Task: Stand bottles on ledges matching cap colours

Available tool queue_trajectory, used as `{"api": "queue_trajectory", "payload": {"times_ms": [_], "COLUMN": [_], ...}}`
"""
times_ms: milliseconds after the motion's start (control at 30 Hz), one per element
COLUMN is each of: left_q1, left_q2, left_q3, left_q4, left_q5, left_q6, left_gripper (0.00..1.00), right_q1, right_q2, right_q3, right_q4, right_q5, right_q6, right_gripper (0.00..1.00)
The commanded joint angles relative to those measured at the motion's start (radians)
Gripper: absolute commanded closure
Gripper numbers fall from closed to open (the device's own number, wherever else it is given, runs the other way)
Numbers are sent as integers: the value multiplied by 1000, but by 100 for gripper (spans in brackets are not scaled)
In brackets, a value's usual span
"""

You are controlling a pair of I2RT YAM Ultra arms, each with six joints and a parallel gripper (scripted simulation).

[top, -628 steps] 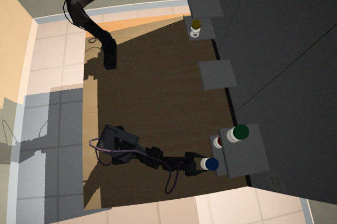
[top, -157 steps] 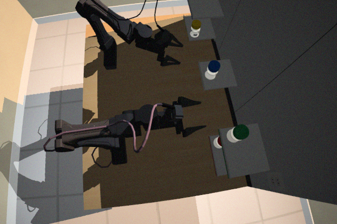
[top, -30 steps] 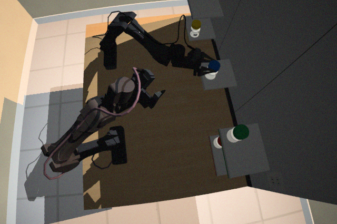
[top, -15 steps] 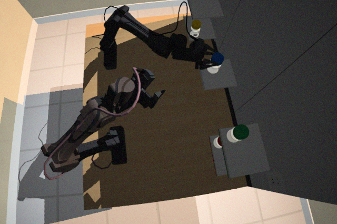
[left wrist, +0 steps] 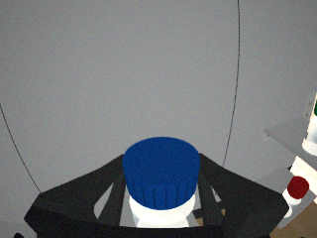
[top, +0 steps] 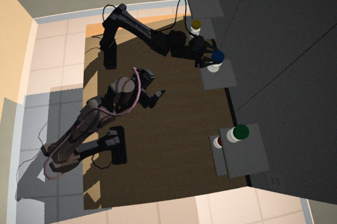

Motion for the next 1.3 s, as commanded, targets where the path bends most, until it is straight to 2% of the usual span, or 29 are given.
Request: {"api": "queue_trajectory", "payload": {"times_ms": [0,200,600,667,867,1267], "left_q1": [-23,-35,-86,-86,-108,-96], "left_q2": [-65,-110,-307,-307,-386,-420], "left_q3": [-13,-70,-324,-324,-433,-517], "left_q4": [52,74,143,143,143,122], "left_q5": [16,-9,-52,-52,-82,-127], "left_q6": [5,4,2,2,4,7], "left_gripper": [50,50,50,50,50,50], "right_q1": [9,9,9,9,9,9], "right_q2": [-13,-13,-13,-13,-13,-13], "right_q3": [26,26,26,26,26,26], "right_q4": [6,6,6,6,6,6], "right_q5": [9,9,9,9,9,9], "right_q6": [4,4,4,4,4,4], "right_gripper": [13,13,13,13,13,13]}}
